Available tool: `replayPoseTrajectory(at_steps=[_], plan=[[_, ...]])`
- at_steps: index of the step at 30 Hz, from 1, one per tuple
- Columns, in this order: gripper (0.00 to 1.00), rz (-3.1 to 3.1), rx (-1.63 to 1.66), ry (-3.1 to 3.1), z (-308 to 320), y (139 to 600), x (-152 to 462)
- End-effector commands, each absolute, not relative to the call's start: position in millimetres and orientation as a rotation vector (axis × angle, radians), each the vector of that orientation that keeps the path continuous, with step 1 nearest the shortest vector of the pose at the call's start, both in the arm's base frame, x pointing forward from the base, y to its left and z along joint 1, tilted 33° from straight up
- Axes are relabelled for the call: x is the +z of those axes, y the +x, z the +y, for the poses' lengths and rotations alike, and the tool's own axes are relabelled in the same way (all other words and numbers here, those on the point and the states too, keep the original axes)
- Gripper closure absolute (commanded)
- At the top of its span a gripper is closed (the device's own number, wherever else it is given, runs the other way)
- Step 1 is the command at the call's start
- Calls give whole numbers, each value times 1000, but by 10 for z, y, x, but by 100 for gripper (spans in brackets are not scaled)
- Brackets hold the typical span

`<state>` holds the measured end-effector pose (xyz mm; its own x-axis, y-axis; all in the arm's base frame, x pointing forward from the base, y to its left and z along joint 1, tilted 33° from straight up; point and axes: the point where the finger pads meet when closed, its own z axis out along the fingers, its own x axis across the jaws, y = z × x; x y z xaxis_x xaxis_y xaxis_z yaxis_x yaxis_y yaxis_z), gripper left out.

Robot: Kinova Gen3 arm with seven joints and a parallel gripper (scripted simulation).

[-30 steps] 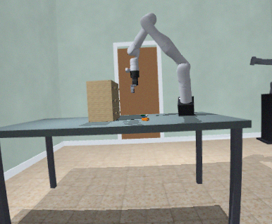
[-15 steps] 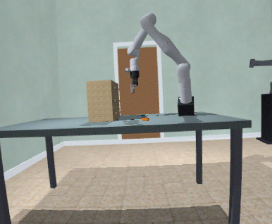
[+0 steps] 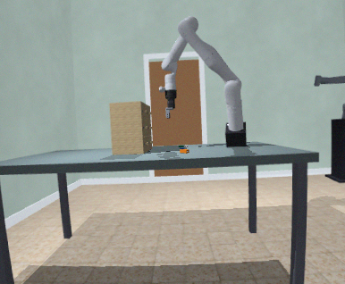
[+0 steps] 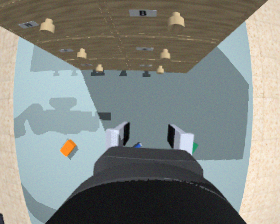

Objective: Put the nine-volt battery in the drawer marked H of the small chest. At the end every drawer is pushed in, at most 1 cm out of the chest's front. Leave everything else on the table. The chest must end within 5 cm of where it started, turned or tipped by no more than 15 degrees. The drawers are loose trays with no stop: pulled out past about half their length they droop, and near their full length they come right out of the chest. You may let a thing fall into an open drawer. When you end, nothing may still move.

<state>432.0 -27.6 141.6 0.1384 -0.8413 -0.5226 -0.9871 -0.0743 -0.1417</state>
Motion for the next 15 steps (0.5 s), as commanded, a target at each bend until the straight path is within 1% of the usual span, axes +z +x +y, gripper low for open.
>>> replayPoseTrajectory(at_steps=[1, 15], plan=[[0, 1750, 417, -1960, -280, 4322, 1418], [0, 1739, 353, -1911, -240, 4370, 1373]])
